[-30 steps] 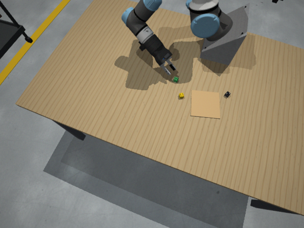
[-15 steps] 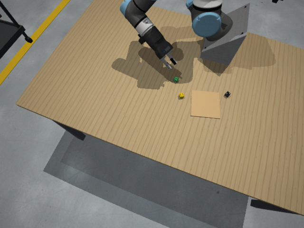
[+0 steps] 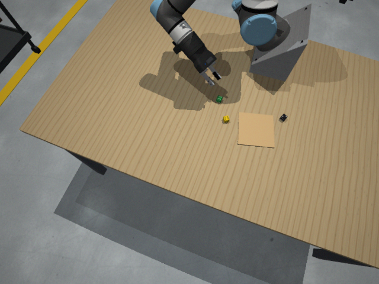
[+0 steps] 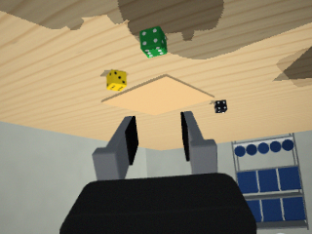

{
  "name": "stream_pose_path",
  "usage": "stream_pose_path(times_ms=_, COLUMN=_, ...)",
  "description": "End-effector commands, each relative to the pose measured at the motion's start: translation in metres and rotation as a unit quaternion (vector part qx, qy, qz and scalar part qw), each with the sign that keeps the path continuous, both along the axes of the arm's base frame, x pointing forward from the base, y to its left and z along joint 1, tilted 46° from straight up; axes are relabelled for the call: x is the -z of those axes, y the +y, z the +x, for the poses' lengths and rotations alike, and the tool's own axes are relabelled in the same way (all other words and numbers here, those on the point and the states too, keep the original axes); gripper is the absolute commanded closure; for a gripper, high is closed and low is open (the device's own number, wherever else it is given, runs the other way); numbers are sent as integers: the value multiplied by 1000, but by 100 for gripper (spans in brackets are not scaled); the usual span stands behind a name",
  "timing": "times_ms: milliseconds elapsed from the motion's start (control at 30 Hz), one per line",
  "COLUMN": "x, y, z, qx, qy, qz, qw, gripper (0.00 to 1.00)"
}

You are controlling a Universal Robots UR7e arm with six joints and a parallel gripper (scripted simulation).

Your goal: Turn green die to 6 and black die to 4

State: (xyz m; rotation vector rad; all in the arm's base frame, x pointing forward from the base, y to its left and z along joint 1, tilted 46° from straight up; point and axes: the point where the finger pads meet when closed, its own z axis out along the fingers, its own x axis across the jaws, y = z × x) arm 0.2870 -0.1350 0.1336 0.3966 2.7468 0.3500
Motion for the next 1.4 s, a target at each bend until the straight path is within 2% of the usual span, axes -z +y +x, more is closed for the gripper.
stream_pose_path(times_ms=0, x=0, y=2, z=0, qx=4, qy=6, qz=-15, qw=1000, gripper=30)
stream_pose_path(times_ms=167, x=1, y=4, z=1, qx=10, qy=12, qz=-32, qw=999, gripper=30)
stream_pose_path(times_ms=667, x=4, y=17, z=5, qx=45, qy=51, qz=-141, qw=988, gripper=30)
stream_pose_path(times_ms=733, x=4, y=17, z=5, qx=45, qy=51, qz=-141, qw=988, gripper=30)
stream_pose_path(times_ms=1233, x=6, y=33, z=13, qx=89, qy=95, qz=-268, qw=954, gripper=30)
stream_pose_path(times_ms=1300, x=6, y=33, z=13, qx=89, qy=95, qz=-268, qw=954, gripper=30)
stream_pose_path(times_ms=1367, x=6, y=35, z=14, qx=95, qy=99, qz=-287, qw=948, gripper=30)
